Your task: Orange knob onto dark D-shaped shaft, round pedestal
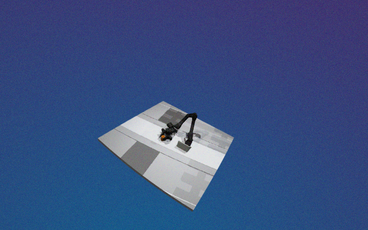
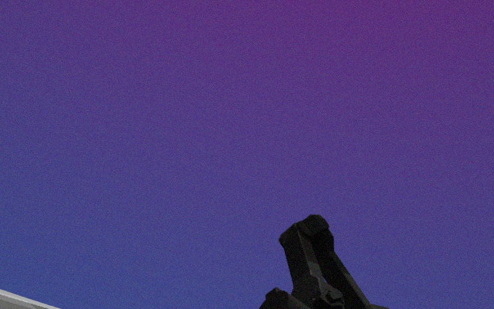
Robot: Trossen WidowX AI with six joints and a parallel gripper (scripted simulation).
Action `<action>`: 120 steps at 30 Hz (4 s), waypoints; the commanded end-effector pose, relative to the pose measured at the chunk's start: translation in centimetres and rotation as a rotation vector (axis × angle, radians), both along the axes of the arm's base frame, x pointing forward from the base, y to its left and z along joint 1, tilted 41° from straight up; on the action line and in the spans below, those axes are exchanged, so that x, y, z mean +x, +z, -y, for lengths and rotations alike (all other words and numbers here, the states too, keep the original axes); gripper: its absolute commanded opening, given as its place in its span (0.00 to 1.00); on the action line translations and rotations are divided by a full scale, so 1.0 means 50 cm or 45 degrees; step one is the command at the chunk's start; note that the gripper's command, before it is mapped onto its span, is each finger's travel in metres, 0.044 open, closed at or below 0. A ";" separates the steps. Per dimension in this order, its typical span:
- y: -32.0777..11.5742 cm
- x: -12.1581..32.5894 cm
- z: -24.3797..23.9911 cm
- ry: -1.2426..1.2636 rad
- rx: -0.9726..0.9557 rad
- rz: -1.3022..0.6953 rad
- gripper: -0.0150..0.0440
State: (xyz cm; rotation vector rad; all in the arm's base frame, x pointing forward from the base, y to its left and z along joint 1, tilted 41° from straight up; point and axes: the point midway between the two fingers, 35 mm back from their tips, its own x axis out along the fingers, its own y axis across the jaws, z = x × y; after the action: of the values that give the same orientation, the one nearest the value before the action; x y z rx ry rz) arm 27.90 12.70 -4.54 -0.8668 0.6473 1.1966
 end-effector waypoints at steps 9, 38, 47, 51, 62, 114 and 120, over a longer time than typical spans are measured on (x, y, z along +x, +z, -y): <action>0.000 0.000 -0.001 0.001 0.003 0.001 0.69; 0.122 -0.015 -0.106 0.000 0.005 0.000 1.00; 0.082 -0.012 -0.122 -0.166 -0.454 -0.279 1.00; 0.080 -0.020 -0.128 -0.265 -0.765 -0.355 1.00; 0.156 -0.023 -0.143 -0.357 -1.533 -0.189 1.00; 0.080 -0.012 -0.079 -1.992 -0.919 -0.028 1.00; 0.068 -0.009 -0.070 -1.992 -0.919 -0.028 1.00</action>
State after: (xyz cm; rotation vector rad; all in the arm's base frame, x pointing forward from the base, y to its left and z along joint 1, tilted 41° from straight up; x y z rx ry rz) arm 27.37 16.56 -0.76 -0.5891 1.4136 -0.4847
